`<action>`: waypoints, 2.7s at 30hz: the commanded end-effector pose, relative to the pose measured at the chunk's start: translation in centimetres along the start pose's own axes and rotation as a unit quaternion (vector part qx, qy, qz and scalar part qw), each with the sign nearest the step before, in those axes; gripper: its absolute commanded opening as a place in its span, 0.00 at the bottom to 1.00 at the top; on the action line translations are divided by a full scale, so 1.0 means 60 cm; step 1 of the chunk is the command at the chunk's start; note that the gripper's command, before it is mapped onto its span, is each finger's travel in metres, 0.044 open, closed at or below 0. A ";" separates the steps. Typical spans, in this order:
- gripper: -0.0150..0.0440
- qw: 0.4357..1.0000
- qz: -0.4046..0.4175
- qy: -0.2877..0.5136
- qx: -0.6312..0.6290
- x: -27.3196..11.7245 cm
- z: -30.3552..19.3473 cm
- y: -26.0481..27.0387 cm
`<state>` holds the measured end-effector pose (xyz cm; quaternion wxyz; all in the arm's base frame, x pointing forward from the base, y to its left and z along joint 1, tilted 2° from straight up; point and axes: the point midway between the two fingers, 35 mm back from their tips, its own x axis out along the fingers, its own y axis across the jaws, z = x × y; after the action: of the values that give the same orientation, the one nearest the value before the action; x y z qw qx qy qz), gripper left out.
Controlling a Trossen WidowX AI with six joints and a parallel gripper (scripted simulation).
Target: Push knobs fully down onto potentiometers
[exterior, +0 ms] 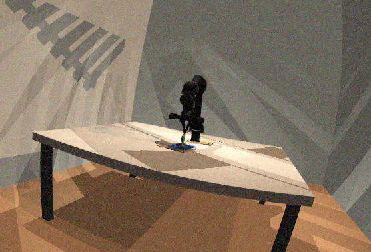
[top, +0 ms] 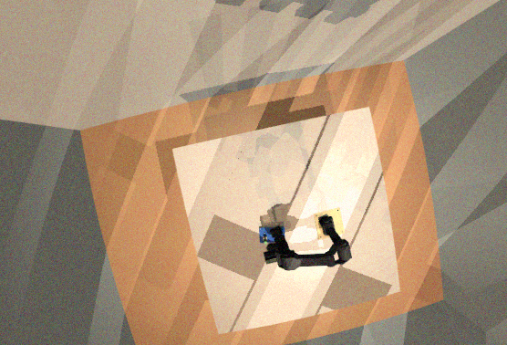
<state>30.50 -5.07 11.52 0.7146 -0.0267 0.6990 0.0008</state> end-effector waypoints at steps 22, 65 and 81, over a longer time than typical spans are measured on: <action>0.25 1.000 -0.003 0.001 -0.001 0.013 0.000 -0.002; 0.25 1.000 -0.003 0.001 -0.001 0.031 0.000 -0.002; 0.25 1.000 -0.003 0.001 -0.001 0.035 0.000 -0.002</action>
<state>30.41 -5.09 10.51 0.7197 -0.0273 0.6937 -0.0004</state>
